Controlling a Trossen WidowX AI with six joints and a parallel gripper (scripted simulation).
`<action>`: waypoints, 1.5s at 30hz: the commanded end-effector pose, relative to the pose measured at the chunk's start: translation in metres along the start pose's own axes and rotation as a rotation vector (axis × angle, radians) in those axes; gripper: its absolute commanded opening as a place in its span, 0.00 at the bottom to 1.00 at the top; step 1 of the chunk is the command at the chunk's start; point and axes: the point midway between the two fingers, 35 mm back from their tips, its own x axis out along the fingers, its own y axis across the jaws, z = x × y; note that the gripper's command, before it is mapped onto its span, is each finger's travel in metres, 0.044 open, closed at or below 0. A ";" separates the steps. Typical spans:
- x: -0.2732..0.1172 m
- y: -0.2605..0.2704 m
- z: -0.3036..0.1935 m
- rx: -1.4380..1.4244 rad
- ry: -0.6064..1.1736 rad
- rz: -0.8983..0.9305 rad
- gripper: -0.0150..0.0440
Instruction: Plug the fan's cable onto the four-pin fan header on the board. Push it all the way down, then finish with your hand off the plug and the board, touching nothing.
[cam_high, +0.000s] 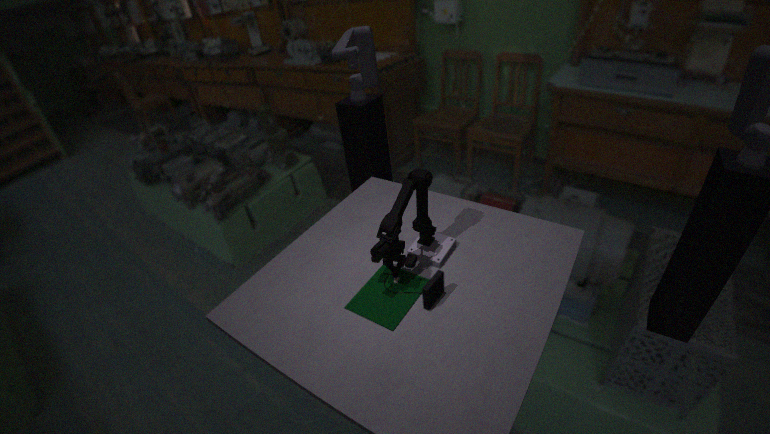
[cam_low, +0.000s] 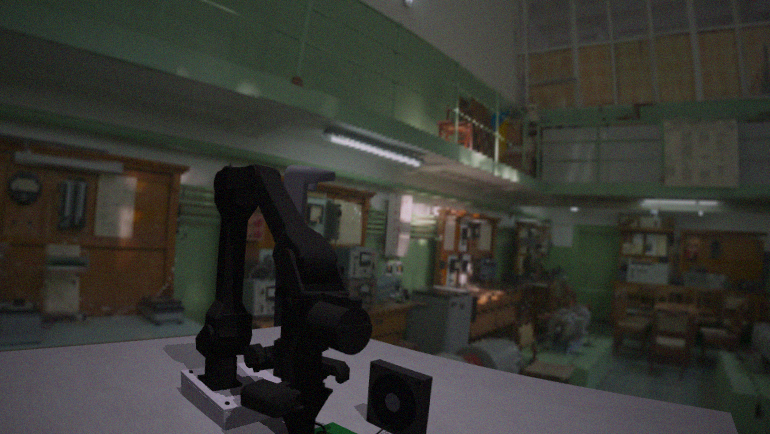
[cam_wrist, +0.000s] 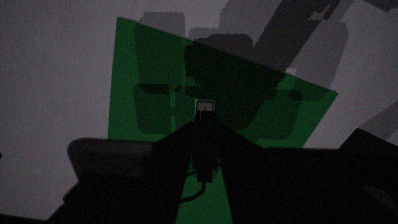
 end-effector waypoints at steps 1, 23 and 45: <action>0.004 -0.001 0.001 0.006 0.001 -0.006 0.25; 0.004 0.000 -0.003 0.005 0.002 -0.006 0.25; 0.004 0.000 -0.001 0.005 0.001 -0.006 0.25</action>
